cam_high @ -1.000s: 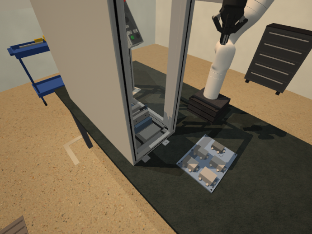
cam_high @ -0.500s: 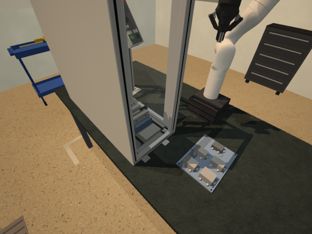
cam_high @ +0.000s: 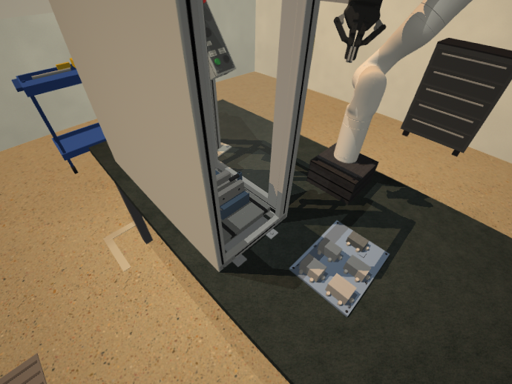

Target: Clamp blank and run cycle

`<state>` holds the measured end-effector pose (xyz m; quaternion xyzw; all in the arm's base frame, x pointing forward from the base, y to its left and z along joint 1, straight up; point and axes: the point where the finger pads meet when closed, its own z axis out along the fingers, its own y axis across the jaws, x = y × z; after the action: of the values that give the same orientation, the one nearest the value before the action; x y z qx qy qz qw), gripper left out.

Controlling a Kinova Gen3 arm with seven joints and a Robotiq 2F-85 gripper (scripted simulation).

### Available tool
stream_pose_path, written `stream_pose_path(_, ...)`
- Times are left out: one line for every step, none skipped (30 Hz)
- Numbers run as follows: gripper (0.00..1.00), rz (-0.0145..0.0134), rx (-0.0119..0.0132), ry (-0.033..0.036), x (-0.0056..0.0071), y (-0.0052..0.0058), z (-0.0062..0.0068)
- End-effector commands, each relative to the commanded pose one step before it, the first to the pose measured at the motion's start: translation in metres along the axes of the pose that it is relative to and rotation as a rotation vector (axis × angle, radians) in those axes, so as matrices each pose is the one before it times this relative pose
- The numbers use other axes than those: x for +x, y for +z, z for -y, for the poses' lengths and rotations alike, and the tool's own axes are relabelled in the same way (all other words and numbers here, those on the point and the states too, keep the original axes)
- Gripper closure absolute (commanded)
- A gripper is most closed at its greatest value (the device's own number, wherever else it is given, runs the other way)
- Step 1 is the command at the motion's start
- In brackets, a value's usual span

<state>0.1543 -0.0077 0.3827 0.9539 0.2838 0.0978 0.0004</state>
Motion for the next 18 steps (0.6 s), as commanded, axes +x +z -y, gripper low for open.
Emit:
stream_pose_path(0.9, -0.08008, -0.0369, 0.102, -0.03155, -0.00745, -0.01591)
stream_pose_path(0.9, 0.0, 0.0, 0.0, 0.0, 0.0, 0.0)
stream_pose_path(0.9, 0.0, 0.0, 0.0, 0.0, 0.0, 0.0)
stream_pose_path(0.9, 0.0, 0.0, 0.0, 0.0, 0.0, 0.0)
stream_pose_path(0.9, 0.0, 0.0, 0.0, 0.0, 0.0, 0.0)
stream_pose_path(0.9, 0.0, 0.0, 0.0, 0.0, 0.0, 0.0)
stream_pose_path(0.9, 0.0, 0.0, 0.0, 0.0, 0.0, 0.0)
stream_pose_path(0.9, 0.0, 0.0, 0.0, 0.0, 0.0, 0.0)
stream_pose_path(0.9, 0.0, 0.0, 0.0, 0.0, 0.0, 0.0)
stream_pose_path(0.9, 0.0, 0.0, 0.0, 0.0, 0.0, 0.0)
stream_pose_path(0.9, -0.02433, -0.0122, 0.03569, -0.00966, -0.00252, -0.00571)
stream_pose_path(0.9, -0.02621, -0.01224, 0.03577, -0.00953, -0.00303, -0.00664)
stream_pose_path(0.9, -0.02621, -0.01224, 0.03577, -0.0092, -0.00319, -0.00701)
stream_pose_path(0.9, -0.02621, -0.01224, 0.03577, -0.00886, -0.00334, -0.00738)
stream_pose_path(0.9, -0.02621, -0.01224, 0.03577, -0.0085, -0.00347, -0.00773)
stream_pose_path(0.9, 0.0, 0.0, 0.0, 0.0, 0.0, 0.0)
stream_pose_path(0.9, 0.0, 0.0, 0.0, 0.0, 0.0, 0.0)
stream_pose_path(0.9, 0.0, 0.0, 0.0, 0.0, 0.0, 0.0)
